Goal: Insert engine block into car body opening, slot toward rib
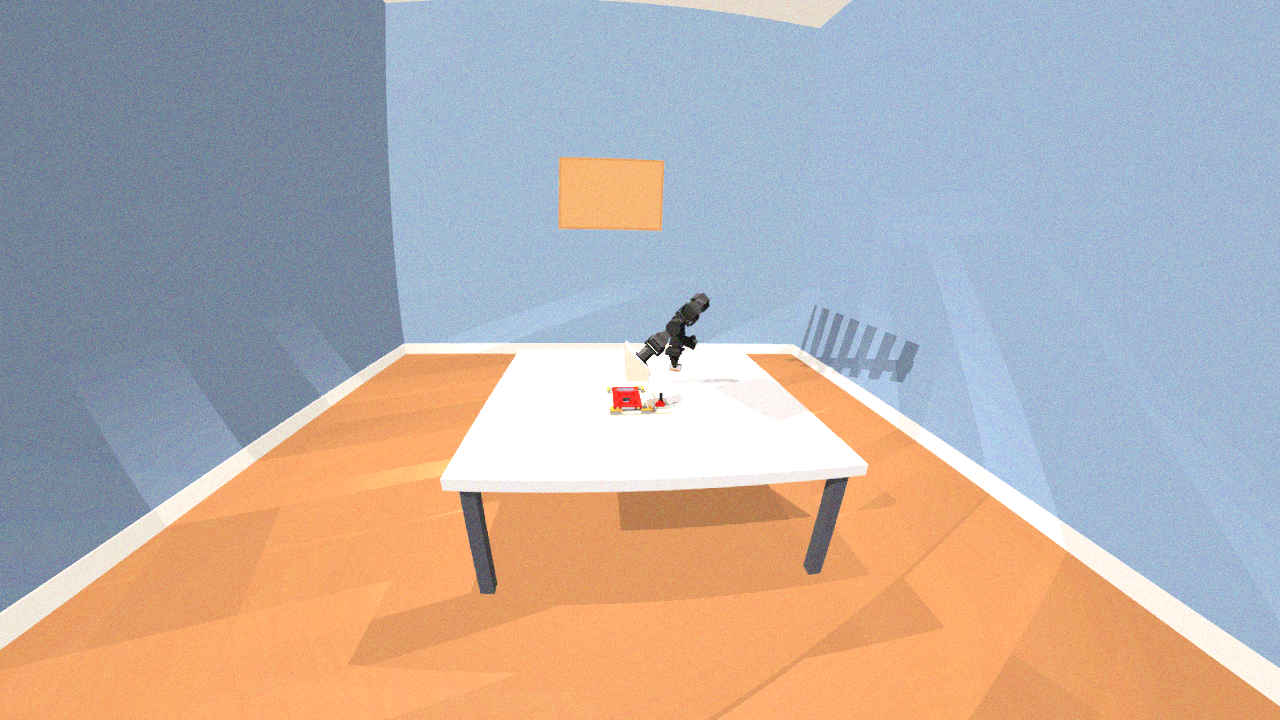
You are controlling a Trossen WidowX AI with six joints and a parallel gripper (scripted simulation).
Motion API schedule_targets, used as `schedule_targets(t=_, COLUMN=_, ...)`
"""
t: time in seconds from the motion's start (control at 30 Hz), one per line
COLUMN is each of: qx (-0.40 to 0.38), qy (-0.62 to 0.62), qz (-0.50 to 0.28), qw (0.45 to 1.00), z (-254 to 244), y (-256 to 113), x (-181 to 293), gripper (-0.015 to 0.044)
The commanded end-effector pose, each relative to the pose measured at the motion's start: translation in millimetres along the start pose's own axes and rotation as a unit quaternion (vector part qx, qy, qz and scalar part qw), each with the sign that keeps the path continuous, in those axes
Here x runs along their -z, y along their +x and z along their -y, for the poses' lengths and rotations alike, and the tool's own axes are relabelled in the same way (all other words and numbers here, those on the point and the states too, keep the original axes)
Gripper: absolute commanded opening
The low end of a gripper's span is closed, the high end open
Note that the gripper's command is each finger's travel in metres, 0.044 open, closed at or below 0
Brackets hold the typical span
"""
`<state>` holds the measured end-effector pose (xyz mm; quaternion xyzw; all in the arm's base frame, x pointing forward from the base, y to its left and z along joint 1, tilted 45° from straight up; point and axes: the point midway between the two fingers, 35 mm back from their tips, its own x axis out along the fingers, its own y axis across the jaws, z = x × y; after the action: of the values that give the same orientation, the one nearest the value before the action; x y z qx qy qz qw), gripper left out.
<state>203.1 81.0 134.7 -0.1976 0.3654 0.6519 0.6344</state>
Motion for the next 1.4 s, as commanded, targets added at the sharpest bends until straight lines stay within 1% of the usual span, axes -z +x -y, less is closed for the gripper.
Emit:
schedule_targets(t=0.0, qx=-0.002, qy=-0.002, qz=0.001, qw=1.000, z=-2, y=-13, x=-1, gripper=0.0000)
schedule_targets(t=0.13, qx=-0.005, qy=-0.002, qz=0.004, qw=1.000, z=-6, y=-23, x=-2, gripper=0.0000)
schedule_targets(t=0.23, qx=-0.005, qy=0.002, qz=0.004, qw=1.000, z=-4, y=-24, x=-2, gripper=0.0000)
schedule_targets(t=0.83, qx=-0.005, qy=0.107, qz=0.002, qw=0.994, z=43, y=-16, x=19, gripper=0.0000)
schedule_targets(t=1.37, qx=-0.004, qy=0.219, qz=0.002, qw=0.976, z=83, y=-8, x=41, gripper=0.0000)
